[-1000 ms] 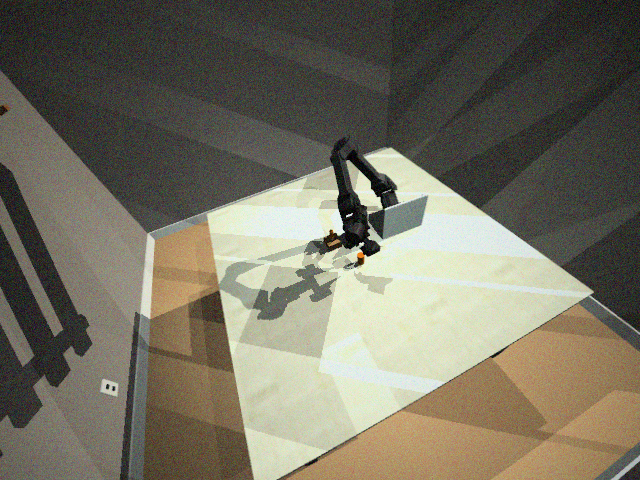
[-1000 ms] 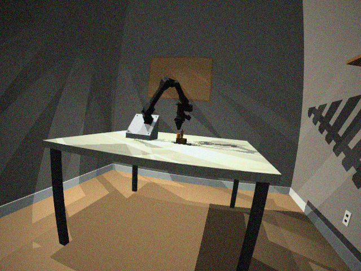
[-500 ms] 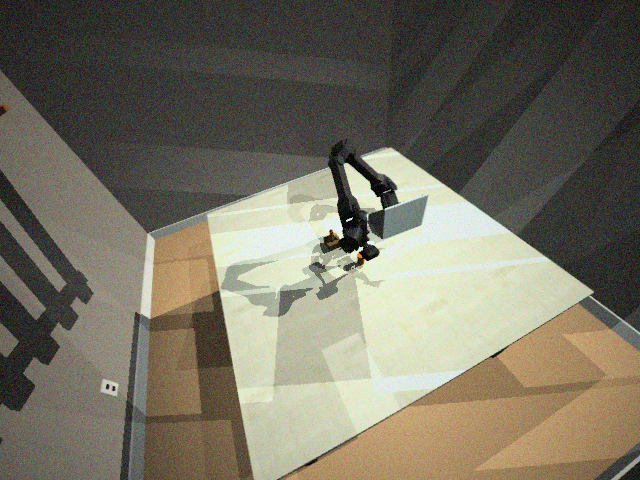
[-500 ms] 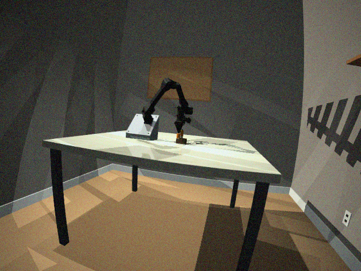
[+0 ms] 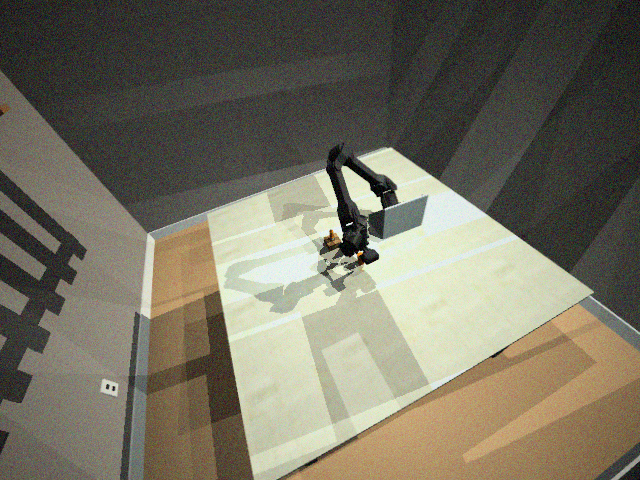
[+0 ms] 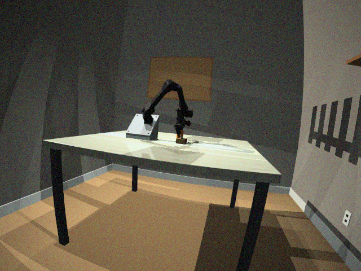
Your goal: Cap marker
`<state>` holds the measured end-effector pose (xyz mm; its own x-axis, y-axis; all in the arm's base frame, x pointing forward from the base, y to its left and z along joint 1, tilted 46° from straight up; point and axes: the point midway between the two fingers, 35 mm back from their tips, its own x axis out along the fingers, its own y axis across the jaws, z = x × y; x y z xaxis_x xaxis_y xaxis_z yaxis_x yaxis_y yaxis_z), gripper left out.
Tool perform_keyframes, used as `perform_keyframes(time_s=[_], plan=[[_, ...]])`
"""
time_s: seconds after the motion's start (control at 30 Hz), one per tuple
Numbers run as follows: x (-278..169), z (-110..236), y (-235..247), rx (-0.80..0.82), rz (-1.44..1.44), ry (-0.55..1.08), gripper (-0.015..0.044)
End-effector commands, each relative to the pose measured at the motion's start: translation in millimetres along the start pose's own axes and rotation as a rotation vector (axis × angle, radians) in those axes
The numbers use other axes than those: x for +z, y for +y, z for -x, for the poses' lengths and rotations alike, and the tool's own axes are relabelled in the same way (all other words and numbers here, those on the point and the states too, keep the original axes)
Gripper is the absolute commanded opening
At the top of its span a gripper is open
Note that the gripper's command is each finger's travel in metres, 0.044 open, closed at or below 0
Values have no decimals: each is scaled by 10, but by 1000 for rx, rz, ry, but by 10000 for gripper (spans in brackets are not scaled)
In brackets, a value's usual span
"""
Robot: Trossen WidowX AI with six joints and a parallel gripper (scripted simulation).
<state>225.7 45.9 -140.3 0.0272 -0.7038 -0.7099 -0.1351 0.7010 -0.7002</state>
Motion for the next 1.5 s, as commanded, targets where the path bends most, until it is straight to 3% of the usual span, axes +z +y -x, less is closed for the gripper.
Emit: perform_keyframes(time_s=[0.0,0.33,0.47,0.77,0.9,1.47], plan=[[-32,-73,-11,-9,11,4,256],[-43,-205,-23,-12,11,4,256],[-42,-205,-20,-11,11,4,151],[-42,-205,-14,-11,11,4,91],[6,-125,31,13,-5,-4,0],[-27,363,7,-5,10,3,0]])
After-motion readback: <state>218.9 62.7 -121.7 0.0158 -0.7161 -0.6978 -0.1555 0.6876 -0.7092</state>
